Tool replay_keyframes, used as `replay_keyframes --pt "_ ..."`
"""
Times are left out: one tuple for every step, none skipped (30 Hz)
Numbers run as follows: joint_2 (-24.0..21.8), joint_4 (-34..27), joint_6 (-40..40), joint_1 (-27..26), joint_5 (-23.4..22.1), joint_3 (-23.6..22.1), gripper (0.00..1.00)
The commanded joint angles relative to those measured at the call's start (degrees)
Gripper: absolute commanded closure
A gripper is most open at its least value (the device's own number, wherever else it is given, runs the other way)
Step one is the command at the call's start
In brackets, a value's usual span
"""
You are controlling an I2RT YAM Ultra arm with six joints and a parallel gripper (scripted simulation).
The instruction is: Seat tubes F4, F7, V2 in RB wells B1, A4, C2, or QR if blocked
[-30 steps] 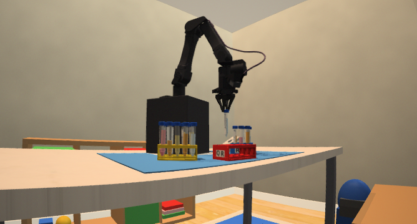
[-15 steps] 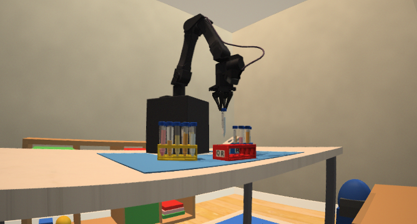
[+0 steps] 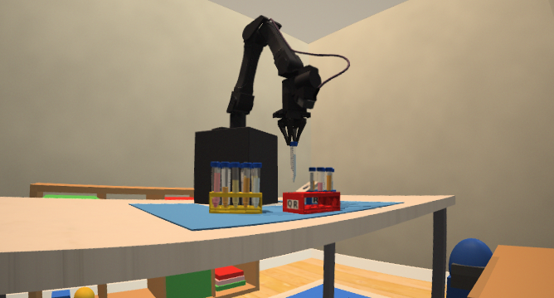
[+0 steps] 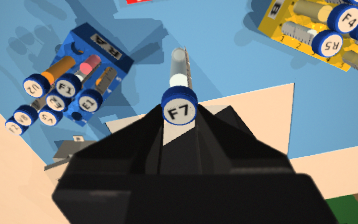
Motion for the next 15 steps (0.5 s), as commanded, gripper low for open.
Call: replay_keyframes --pt "1.09 -1.41 -2.96 -1.58 -0.09 1.88 1.0" --pt "1.09 -1.41 -2.96 -1.58 -0.09 1.88 1.0" --pt "1.43 -1.63 -3.61 -2.19 -0.13 2.41 1.0" --pt "1.67 -1.75 -4.18 -2.76 -0.15 2.79 1.0" --pt "1.91 -1.88 -4.74 -3.33 -0.14 3.19 1.0" --pt "2.16 -2.03 -5.29 -3.89 -0.12 3.6 1.0" --pt "2.42 -2.18 -5.85 -4.44 -0.11 4.03 1.0" --pt "2.49 -2.21 -7.85 -4.6 -0.06 4.18 1.0" --pt "2.52 -2.21 -9.67 -4.59 -0.03 4.2 1.0" --pt "2.53 -2.2 -11.5 -4.58 -0.01 4.22 1.0" --pt "2.54 -2.2 -13.33 -4.2 0.0 4.18 1.0" --pt "2.41 -2.25 -15.2 -3.74 -0.05 3.63 1.0" --pt "2.4 -2.25 -17.05 -3.71 -0.04 3.57 1.0" --pt "2.4 -2.25 -18.9 -3.69 -0.02 3.57 1.0" --pt "2.4 -2.25 -20.76 -3.68 0.0 3.57 1.0"
